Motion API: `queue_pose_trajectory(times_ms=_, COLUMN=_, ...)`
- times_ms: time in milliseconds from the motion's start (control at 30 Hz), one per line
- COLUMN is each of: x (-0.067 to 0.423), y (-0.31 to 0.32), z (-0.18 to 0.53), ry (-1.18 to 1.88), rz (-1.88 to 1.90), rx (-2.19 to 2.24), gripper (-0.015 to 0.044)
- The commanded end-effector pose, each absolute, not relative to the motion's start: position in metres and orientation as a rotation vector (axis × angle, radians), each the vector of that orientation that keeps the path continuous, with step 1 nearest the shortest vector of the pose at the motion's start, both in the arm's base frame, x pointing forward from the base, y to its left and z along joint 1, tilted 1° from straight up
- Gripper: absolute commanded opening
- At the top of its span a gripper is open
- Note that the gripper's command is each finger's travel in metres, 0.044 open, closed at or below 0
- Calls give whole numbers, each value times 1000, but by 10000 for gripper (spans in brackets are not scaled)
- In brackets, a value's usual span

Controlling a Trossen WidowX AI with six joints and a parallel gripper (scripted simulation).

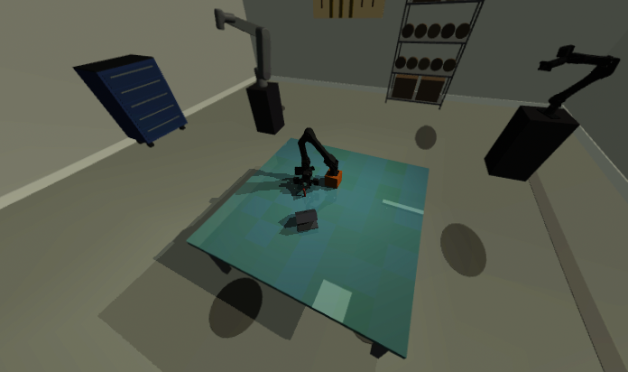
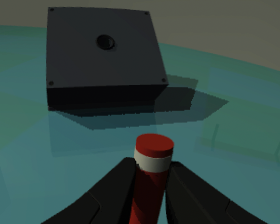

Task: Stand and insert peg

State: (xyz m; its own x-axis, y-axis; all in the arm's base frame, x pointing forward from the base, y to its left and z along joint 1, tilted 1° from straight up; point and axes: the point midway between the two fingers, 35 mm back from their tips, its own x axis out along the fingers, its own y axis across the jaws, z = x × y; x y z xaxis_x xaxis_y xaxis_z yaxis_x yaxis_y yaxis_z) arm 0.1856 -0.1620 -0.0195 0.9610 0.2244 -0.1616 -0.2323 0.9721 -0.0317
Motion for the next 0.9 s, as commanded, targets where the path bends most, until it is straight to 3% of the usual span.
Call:
queue_pose_trajectory(times_ms=0, x=184, y=-162, z=-21, ry=158, rz=231, rx=-50, gripper=49)
queue_pose_trajectory(times_ms=867, x=179, y=-163, z=-21, ry=148, rz=229, rx=-57, gripper=49)
